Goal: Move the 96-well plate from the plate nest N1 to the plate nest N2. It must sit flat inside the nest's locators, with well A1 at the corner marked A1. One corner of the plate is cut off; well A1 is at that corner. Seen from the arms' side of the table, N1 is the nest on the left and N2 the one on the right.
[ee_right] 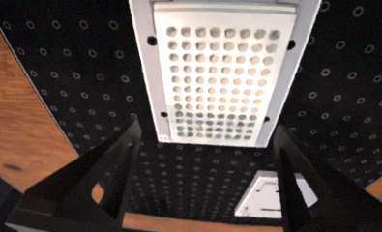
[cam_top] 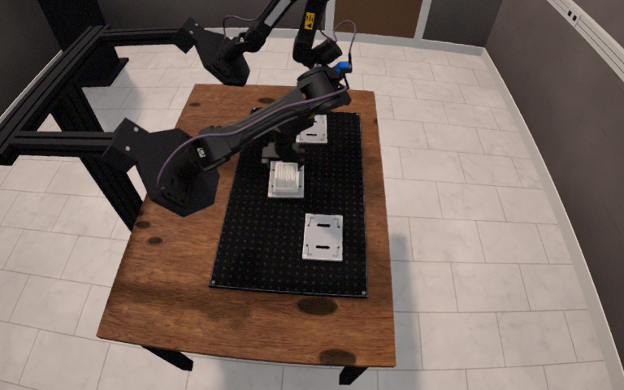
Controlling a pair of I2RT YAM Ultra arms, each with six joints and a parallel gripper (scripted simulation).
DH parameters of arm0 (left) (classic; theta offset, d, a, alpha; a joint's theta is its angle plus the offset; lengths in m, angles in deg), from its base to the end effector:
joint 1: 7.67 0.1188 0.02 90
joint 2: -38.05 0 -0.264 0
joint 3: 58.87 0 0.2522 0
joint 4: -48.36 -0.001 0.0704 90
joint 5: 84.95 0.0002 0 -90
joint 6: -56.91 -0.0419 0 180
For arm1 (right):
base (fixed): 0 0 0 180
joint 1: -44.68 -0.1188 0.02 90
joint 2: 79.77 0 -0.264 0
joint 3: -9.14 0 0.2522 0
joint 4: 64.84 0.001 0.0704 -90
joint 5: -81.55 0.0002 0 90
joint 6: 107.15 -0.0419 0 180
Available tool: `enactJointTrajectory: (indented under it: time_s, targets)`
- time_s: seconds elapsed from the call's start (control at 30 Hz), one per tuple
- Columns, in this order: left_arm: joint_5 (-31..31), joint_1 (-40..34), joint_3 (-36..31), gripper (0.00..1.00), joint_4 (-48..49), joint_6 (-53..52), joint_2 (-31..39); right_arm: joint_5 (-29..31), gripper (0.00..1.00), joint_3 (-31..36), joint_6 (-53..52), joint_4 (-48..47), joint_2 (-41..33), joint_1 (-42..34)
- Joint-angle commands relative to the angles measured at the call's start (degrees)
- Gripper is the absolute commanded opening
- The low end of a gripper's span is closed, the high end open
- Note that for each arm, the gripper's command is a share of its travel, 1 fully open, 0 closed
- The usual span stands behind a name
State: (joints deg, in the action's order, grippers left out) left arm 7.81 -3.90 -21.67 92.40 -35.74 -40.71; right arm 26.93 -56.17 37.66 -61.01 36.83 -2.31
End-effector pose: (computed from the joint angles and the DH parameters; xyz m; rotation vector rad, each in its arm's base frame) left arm 0.2689 0.0167 0.2151 0.0235 1.5276 0.0526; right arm 0.2595 0.2441 0.0722 -1.7505 1.7396 -0.8340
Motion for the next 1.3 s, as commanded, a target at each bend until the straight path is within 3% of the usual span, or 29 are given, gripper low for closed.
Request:
enactJointTrajectory:
  time_s: [0.0, 1.17, 1.27]
  targets:
    - [0.4, 0.0, 1.4, 1.00, 0.8, 0.5, -0.8, -1.0, 1.00, -1.5, 0.7, -1.8, 1.3, 0.0]
    - [0.4, 0.0, 1.4, 1.00, 0.8, 0.5, -0.8, -2.8, 1.00, -5.0, 3.5, -6.2, 7.9, 3.0]
    - [0.4, 0.0, 1.4, 1.00, 0.8, 0.5, -0.8, -2.8, 0.96, -5.0, 3.4, -5.9, 7.9, 3.0]
